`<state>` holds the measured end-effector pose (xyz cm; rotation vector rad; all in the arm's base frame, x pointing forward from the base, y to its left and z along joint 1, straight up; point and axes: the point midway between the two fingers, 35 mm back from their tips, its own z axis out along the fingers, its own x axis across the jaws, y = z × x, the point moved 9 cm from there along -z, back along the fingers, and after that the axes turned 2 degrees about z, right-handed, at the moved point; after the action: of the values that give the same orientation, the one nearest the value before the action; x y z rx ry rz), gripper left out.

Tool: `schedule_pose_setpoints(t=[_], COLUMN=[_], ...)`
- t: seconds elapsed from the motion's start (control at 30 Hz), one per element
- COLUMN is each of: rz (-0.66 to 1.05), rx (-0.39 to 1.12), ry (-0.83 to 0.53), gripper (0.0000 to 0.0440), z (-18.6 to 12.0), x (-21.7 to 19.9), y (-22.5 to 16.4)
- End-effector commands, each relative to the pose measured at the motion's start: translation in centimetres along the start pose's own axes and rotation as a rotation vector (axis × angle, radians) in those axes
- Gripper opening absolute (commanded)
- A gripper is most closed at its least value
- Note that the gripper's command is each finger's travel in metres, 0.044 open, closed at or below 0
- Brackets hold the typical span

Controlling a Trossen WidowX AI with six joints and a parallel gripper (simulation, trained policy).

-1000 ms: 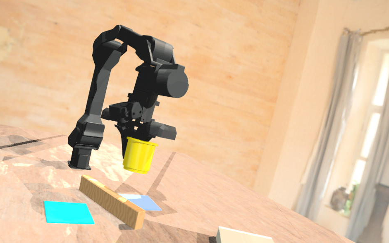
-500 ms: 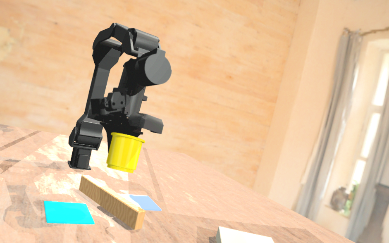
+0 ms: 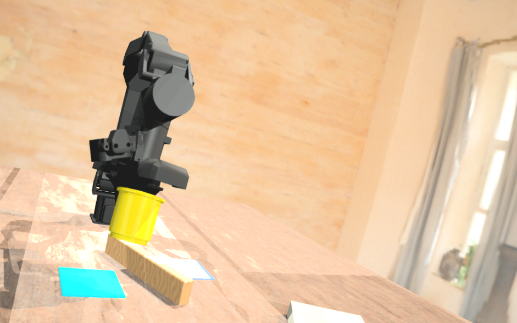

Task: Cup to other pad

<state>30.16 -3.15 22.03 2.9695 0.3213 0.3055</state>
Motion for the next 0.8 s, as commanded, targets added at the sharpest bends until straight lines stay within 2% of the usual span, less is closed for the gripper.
schedule_pose_setpoints(t=[0.0, 0.37, 0.77], rz=[0.013, 0.043, 0.073], rx=[-0.010, -0.015, -0.011], ry=[-0.006, -0.022, -0.067], gripper=[0.0000, 0.0008, 0.0071], z=[1.2, 4.0, 6.1], x=[-0.3, -1.6, -3.4], y=[0.8, 1.5, 1.7])
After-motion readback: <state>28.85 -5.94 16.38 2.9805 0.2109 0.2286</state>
